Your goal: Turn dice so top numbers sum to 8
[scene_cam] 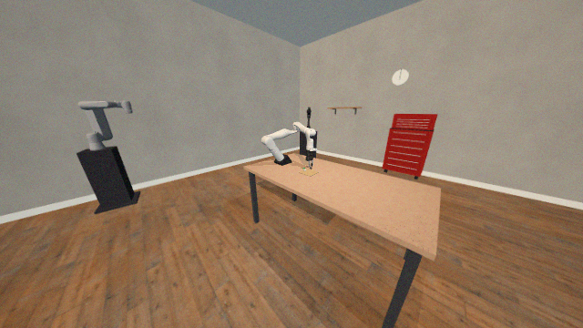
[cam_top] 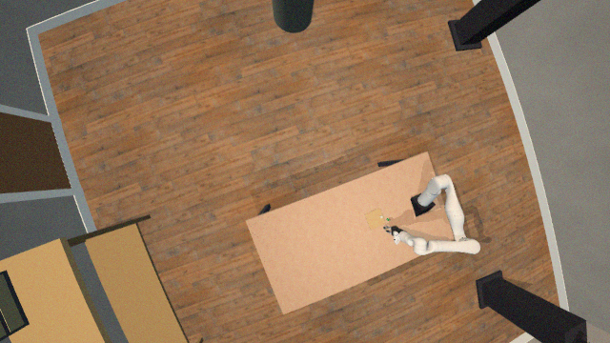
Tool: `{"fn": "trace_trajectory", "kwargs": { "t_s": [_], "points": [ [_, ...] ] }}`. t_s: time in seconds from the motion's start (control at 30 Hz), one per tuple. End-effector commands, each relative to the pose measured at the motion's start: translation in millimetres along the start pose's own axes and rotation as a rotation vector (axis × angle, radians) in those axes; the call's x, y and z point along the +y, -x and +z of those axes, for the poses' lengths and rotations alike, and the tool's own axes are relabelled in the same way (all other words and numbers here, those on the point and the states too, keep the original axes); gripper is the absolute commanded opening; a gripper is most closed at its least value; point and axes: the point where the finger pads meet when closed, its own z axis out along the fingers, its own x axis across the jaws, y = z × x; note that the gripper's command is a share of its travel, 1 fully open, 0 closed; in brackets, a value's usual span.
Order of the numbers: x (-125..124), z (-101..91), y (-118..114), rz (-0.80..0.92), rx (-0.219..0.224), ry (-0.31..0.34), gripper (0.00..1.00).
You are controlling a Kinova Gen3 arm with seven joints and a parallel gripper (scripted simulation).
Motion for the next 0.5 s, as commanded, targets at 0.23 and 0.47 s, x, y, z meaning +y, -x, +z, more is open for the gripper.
{"fn": "trace_trajectory", "kwargs": {
  "t_s": [0.23, 0.47],
  "points": [
    [-4.0, 0.0, 0.9, -0.007, -0.004, -0.008, 0.64],
    [-4.8, 0.0, 1.5, -0.007, -0.004, -0.008, 0.64]
  ]
}}
